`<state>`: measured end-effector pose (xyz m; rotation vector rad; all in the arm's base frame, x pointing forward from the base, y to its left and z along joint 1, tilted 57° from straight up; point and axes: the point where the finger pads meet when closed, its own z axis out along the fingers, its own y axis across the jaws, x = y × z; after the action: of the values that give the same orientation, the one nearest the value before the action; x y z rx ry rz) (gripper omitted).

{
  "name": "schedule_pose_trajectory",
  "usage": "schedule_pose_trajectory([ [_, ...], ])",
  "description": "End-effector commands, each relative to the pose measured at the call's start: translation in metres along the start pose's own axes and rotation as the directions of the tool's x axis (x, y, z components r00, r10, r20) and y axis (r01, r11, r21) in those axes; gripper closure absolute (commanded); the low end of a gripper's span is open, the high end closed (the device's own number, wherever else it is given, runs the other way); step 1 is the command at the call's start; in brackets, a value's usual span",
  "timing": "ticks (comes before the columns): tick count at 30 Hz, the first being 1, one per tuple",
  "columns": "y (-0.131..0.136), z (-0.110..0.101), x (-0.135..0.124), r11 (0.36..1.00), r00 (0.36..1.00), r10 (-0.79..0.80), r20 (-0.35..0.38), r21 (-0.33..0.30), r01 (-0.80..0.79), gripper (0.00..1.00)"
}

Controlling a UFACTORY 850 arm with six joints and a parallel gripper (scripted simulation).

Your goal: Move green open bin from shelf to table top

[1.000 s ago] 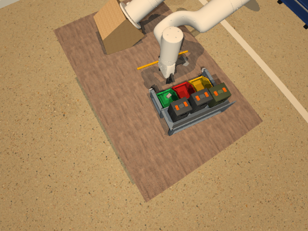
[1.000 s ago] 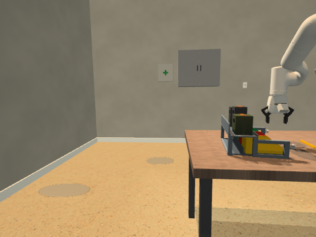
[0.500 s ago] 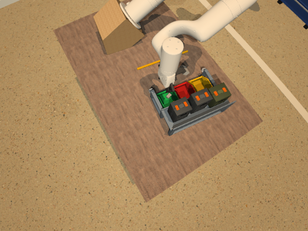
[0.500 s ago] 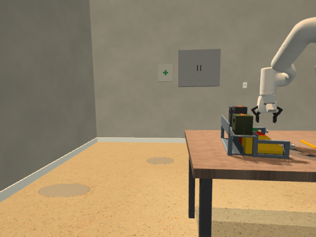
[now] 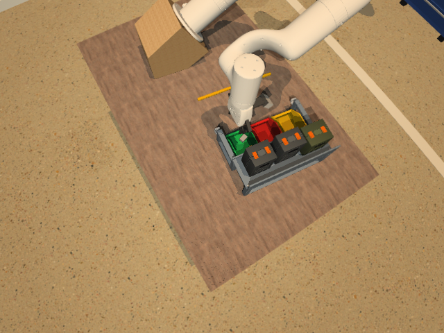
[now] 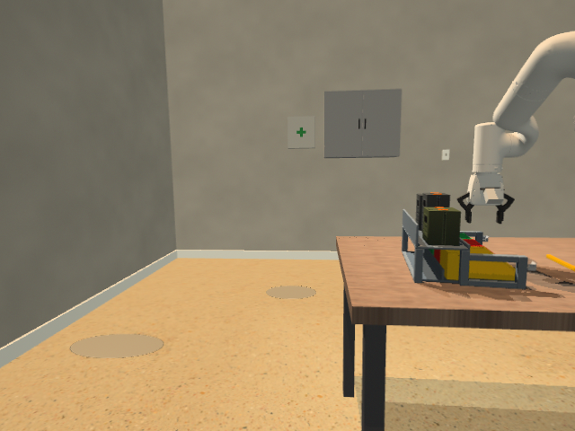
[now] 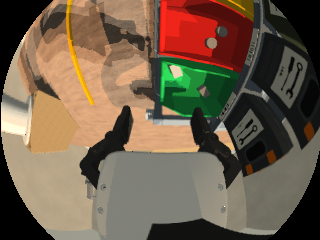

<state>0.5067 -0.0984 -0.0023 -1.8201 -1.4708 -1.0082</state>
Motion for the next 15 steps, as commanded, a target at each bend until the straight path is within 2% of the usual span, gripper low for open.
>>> schedule_pose_trajectory([
  [1, 0.001, -0.001, 0.0, 1.0, 1.0, -0.001, 0.001, -0.001, 0.001, 0.0],
  [3, 0.001, -0.001, 0.0, 1.0, 1.0, -0.001, 0.001, -0.001, 0.001, 0.0],
  [8, 0.001, 0.029, 0.0, 1.0, 1.0, -0.001, 0.001, -0.001, 0.001, 0.0],
  [15, 0.001, 0.029, 0.0, 1.0, 1.0, -0.001, 0.001, -0.001, 0.001, 0.0],
])
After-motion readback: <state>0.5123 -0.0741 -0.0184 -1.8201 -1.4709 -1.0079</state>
